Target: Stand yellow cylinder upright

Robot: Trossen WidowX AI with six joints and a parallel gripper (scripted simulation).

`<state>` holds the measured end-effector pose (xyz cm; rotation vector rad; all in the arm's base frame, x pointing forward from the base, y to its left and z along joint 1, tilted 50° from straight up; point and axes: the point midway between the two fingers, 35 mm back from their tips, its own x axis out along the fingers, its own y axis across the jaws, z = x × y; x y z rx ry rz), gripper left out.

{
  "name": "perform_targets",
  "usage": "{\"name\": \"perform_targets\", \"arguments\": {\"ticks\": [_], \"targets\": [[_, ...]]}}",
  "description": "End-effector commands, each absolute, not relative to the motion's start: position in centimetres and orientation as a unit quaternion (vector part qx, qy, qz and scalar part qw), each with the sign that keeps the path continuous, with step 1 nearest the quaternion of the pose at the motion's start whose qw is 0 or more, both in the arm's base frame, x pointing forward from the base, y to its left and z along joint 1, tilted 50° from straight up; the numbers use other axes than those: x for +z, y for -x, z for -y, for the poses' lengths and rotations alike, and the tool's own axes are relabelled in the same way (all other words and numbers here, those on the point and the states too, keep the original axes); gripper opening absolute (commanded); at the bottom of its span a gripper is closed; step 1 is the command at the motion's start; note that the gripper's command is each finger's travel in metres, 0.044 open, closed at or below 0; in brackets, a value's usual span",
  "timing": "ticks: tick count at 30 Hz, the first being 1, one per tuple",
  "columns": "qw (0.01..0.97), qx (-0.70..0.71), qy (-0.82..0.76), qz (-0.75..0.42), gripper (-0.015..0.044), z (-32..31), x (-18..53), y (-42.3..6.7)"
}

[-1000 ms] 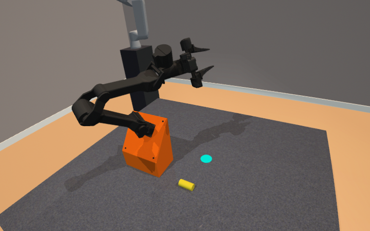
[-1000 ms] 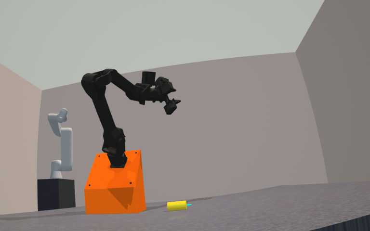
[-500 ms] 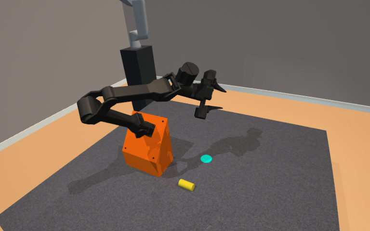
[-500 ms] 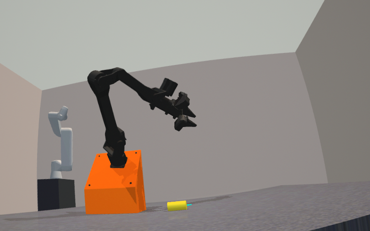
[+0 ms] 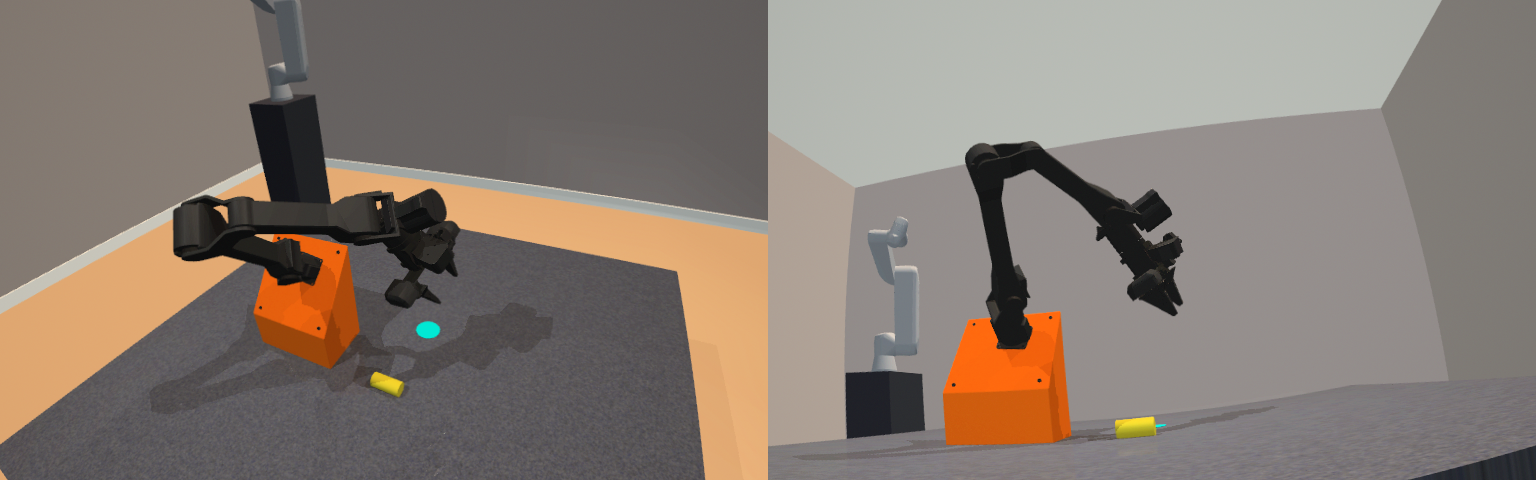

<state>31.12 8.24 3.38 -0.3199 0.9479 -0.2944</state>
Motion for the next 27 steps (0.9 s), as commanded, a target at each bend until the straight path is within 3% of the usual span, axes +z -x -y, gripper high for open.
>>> {"name": "perform_targets", "arguments": {"ticks": [1,15,27], "targets": [[0.835,-0.179,0.194,-0.482,0.0309,-5.0,3.2,-30.8],[0.678,-0.270,0.314,-0.608,0.0309,5.6,3.8,-27.0],[0.669,-0.269,0.315,-0.618,0.0309,10.6,-0.5,-27.9]]}}
